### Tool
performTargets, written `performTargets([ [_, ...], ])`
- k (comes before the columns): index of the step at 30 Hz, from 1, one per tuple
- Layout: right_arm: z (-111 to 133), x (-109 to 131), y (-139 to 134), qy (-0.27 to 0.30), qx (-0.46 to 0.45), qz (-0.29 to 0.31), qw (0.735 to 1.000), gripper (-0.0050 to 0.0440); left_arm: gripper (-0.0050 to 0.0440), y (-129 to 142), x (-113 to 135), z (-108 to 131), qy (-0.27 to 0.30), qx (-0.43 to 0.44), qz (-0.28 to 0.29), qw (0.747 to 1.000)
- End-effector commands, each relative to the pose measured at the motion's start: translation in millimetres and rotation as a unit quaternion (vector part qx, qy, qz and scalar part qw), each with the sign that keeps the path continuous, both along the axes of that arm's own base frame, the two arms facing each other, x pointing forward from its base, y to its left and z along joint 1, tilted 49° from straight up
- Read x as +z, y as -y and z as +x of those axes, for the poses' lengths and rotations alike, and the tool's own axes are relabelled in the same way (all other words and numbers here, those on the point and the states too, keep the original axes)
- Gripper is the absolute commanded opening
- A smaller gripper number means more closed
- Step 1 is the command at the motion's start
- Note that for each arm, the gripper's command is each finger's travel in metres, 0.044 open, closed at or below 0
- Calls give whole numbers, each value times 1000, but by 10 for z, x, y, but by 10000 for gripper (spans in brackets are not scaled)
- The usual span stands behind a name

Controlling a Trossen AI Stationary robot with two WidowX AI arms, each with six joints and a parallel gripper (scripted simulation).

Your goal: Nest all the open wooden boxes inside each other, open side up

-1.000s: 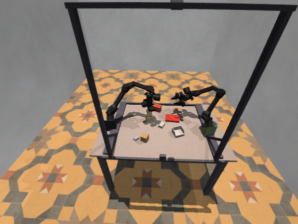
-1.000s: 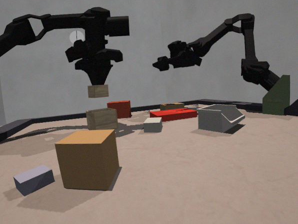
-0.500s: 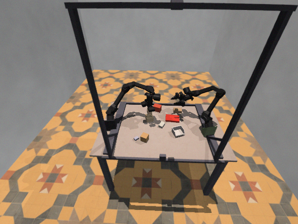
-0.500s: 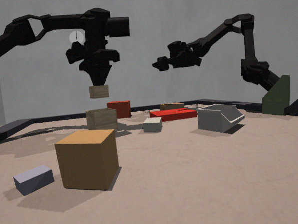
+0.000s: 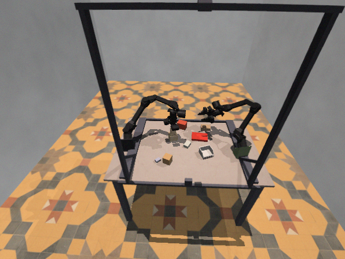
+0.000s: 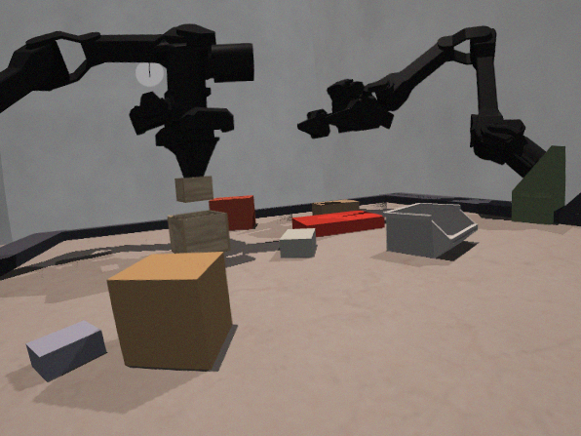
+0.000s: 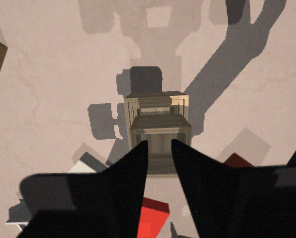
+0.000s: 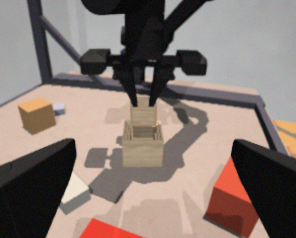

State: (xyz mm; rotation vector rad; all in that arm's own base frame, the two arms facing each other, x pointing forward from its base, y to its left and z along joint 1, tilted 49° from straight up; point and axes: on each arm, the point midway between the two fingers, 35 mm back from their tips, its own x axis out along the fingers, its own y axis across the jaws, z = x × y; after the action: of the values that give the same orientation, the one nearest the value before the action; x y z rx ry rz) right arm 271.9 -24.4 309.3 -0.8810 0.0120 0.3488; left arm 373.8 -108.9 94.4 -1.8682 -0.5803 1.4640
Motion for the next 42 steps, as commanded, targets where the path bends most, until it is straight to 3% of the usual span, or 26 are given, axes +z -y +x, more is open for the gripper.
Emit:
performTargets([
  [1, -29, 73, -10, 12, 0, -8, 1000, 400, 178, -31, 51, 17, 10, -3, -6, 1000],
  [42, -29, 73, -10, 12, 0, -8, 1000, 400, 178, -236, -148, 103, 11, -3, -5, 1000],
])
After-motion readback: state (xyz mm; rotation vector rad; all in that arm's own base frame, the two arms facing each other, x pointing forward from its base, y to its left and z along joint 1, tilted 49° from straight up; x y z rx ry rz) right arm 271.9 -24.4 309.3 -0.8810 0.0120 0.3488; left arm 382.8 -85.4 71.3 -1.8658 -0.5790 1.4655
